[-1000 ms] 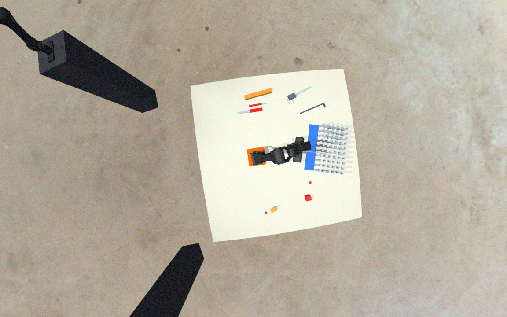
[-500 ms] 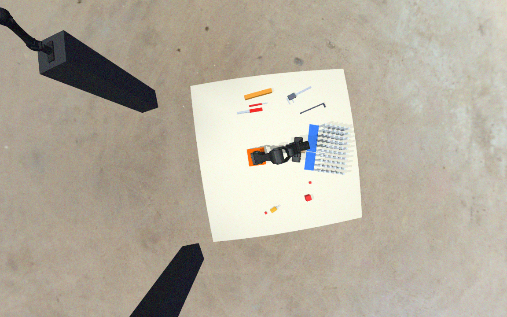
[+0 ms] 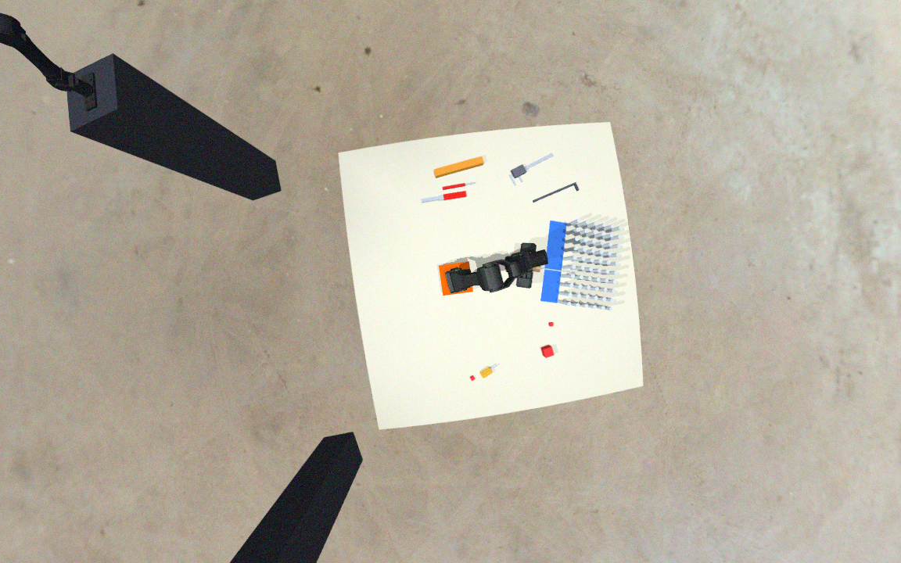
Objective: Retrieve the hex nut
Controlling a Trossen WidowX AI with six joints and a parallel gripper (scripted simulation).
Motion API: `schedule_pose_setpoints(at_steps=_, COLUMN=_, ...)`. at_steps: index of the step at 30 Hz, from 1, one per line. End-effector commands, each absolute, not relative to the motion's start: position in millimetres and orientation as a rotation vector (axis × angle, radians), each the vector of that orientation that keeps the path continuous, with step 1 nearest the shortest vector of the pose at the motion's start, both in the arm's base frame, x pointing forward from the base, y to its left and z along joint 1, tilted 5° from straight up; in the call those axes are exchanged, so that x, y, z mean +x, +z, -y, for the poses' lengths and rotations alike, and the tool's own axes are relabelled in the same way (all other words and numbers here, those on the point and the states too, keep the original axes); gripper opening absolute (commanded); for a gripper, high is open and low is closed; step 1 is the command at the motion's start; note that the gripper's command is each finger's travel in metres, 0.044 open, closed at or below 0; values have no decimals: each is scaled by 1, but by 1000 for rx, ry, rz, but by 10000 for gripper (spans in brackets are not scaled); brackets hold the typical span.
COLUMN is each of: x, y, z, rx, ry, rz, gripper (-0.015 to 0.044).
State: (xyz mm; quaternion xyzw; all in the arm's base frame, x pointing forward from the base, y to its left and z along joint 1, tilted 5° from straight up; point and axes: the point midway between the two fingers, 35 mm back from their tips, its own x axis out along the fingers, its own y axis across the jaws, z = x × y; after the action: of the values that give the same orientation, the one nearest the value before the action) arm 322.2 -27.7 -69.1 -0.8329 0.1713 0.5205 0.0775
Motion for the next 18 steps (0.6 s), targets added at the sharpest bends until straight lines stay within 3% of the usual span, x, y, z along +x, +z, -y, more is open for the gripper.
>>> schedule_pose_setpoints(at_steps=1, x=319, y=-68, z=27, rx=-2496, ry=1554, rz=-521, gripper=0)
schedule_pose_setpoints(at_steps=18, x=309, y=-68, z=23, rx=-2495, ry=1555, rz=-520, gripper=0)
